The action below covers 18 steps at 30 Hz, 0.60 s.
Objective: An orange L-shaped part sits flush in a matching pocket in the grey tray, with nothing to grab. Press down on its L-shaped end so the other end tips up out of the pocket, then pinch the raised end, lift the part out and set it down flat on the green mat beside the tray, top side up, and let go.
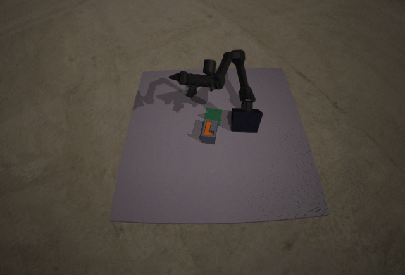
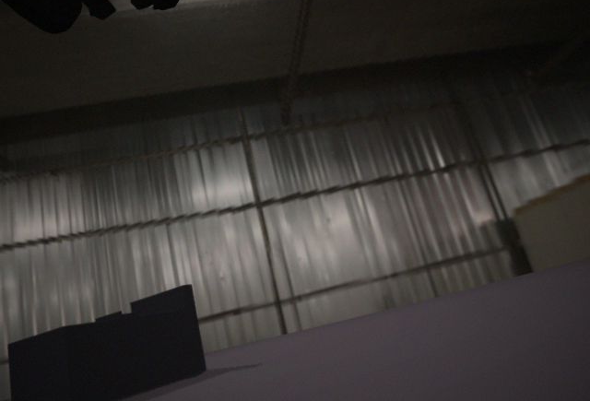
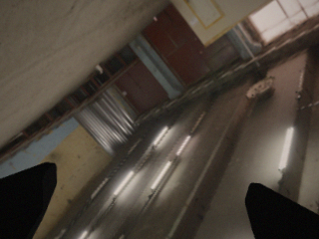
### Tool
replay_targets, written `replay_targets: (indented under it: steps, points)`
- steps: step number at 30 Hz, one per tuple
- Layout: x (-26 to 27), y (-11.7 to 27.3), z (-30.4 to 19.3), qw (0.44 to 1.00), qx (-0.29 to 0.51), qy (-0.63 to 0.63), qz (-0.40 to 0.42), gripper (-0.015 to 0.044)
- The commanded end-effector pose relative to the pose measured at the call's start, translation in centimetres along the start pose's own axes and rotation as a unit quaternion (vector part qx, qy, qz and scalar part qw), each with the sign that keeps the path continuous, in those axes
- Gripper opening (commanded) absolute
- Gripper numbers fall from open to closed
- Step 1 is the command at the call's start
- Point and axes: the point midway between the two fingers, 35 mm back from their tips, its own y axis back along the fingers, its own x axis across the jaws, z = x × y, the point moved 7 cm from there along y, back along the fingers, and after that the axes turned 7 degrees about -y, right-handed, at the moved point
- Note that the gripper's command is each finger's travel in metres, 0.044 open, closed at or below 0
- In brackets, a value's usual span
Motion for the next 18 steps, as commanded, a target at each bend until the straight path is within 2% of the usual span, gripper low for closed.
replay_targets:
  steps: [1,5,8,12,18]
  points:
    - [0.0,-0.1,0.2,1.000,-0.004,0.015,-0.001,0.0374]
    - [1.0,-0.8,3.7,0.976,-0.061,0.207,-0.004,0.0269]
    - [2.2,-1.3,8.0,0.883,-0.140,0.445,-0.046,0.0190]
    - [3.8,-1.2,11.0,0.771,-0.199,0.598,-0.092,0.0180]
    - [6.2,-0.6,14.3,0.595,-0.262,0.741,-0.165,0.0180]
